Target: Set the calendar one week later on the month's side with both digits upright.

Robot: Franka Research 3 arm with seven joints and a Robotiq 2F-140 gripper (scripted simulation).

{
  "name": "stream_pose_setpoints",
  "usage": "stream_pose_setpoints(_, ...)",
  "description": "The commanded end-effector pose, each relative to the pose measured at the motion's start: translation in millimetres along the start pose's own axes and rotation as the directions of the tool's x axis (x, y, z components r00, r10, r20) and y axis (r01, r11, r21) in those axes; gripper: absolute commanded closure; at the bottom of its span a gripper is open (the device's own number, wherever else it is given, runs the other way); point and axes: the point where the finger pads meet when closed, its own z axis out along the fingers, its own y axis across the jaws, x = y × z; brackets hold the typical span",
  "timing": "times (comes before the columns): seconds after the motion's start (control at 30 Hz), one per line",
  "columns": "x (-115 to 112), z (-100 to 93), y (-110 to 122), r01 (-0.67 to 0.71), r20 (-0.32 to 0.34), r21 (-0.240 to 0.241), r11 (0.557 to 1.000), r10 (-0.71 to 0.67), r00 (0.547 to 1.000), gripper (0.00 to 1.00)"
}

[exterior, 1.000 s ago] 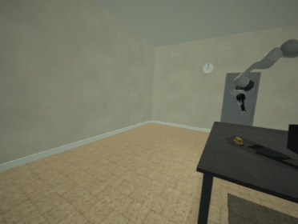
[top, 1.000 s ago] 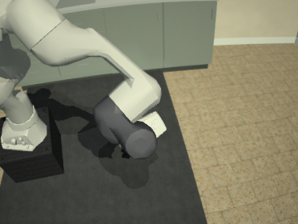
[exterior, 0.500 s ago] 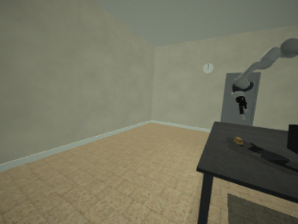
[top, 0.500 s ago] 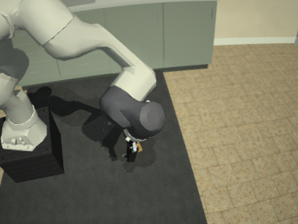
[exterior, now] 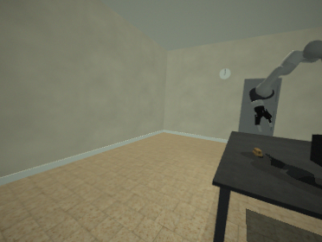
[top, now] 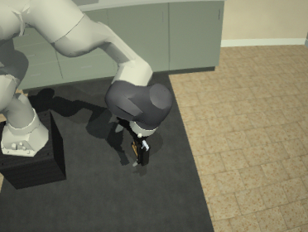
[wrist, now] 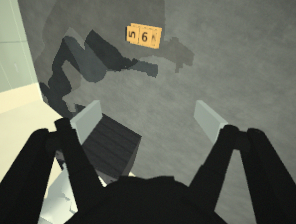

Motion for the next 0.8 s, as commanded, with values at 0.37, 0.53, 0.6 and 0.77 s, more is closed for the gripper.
stream_pose_setpoints(0.37,21,16.3,8,0.404,0.117,-0.177,0.897,-0.388,0.914,0.00)
stream_pose_setpoints(0.53,27,20.1,6,0.492,0.155,-0.201,0.847,-0.468,0.870,0.00)
stream_pose_setpoints(0.6,27,20.1,6,0.492,0.155,-0.201,0.847,-0.468,0.870,0.00)
stream_pose_setpoints(0.77,27,20.1,6,0.492,0.155,-0.201,0.847,-0.468,0.870,0.00)
